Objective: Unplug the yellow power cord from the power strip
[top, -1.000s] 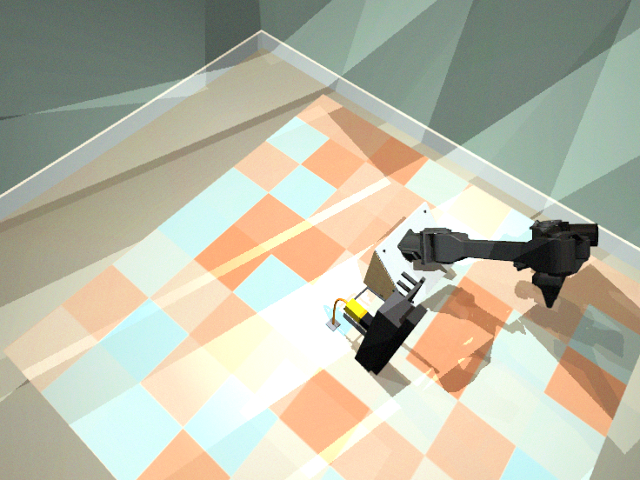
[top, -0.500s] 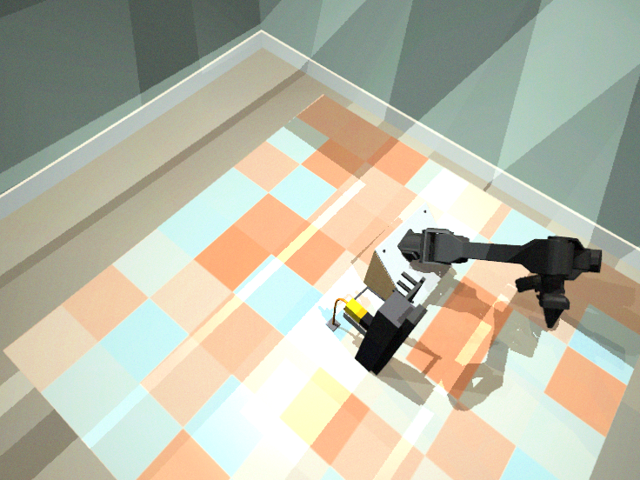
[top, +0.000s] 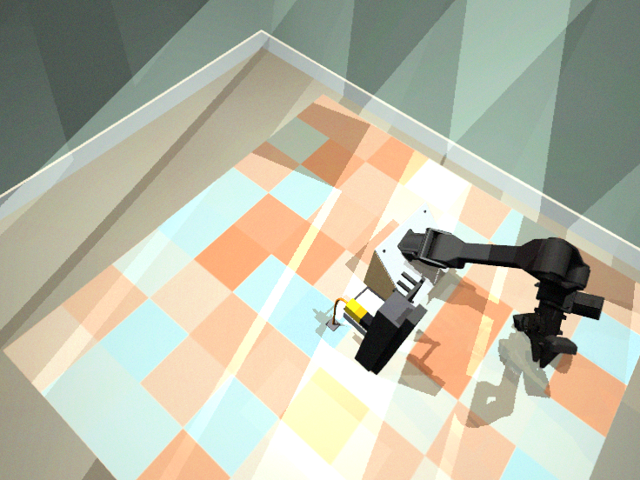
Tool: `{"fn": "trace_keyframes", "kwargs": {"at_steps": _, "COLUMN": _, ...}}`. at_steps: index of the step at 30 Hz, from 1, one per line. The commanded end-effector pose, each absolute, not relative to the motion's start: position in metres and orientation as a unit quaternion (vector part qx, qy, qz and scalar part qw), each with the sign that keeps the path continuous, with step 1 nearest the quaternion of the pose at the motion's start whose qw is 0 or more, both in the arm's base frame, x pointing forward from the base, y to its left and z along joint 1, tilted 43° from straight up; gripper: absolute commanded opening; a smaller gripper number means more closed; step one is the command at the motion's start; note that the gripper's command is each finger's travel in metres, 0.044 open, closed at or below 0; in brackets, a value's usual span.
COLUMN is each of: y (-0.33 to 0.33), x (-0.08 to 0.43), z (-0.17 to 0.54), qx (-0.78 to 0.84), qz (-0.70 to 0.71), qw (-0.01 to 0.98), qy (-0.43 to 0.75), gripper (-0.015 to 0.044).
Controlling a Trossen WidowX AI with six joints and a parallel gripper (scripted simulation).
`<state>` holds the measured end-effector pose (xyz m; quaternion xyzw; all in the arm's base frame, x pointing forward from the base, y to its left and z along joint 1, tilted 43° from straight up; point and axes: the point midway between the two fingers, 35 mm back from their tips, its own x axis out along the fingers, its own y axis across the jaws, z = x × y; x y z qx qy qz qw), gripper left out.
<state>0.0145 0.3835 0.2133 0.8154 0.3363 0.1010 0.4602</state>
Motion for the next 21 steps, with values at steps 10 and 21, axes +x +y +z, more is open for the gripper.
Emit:
{"fn": "trace_keyframes", "kwargs": {"at_steps": 10, "y": 0.385, "x": 0.103, "z": 0.220, "qx": 0.741, "qz": 0.093, "qw": 0.589, "qy": 0.309, "gripper": 0.0160}}
{"fn": "trace_keyframes", "kwargs": {"at_steps": 21, "y": 0.372, "x": 0.161, "z": 0.220, "qx": 0.685, "qz": 0.079, "qw": 0.663, "qy": 0.293, "gripper": 0.0160}}
